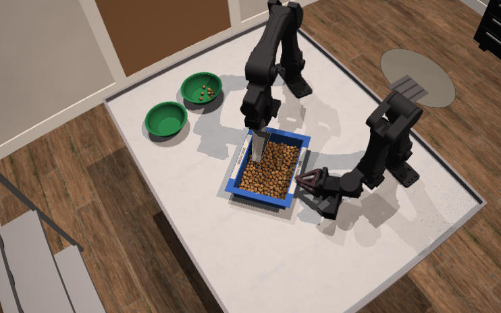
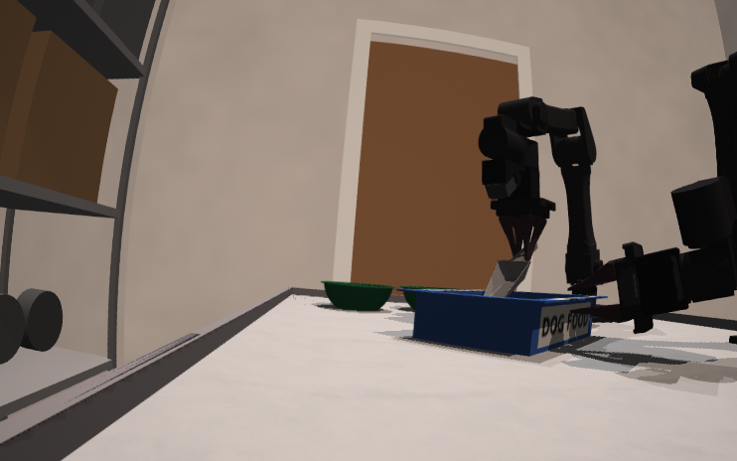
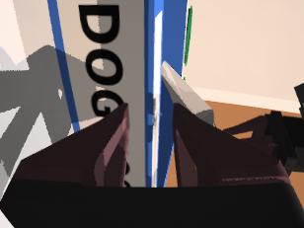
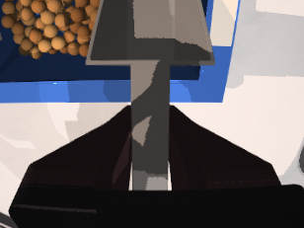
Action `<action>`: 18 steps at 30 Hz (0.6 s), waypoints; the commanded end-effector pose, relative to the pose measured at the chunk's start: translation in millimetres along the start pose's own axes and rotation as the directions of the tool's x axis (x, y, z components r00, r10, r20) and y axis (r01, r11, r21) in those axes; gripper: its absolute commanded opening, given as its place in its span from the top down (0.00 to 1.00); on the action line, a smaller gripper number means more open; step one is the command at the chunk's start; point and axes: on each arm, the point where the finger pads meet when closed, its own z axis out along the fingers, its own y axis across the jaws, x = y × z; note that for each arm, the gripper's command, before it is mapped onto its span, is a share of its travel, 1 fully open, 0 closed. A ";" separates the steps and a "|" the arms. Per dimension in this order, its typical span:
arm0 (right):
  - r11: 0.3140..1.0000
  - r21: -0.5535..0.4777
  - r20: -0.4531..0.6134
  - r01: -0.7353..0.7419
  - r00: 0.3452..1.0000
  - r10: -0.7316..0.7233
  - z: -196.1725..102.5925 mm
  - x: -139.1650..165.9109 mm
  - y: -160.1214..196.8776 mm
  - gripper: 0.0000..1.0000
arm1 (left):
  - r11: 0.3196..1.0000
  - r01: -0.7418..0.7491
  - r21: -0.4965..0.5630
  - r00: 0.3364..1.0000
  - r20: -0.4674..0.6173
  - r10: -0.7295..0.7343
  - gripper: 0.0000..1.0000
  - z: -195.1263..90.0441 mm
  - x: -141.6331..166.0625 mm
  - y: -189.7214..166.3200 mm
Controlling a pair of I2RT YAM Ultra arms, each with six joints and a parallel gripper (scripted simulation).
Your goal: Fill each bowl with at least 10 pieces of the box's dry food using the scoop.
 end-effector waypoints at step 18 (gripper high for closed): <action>1.000 -0.006 0.063 0.006 0.998 -0.005 -12.3 1.5 7.4 1.00 | 0.997 -0.062 0.035 0.998 0.010 0.062 0.74 17.2 -8.6 -14.4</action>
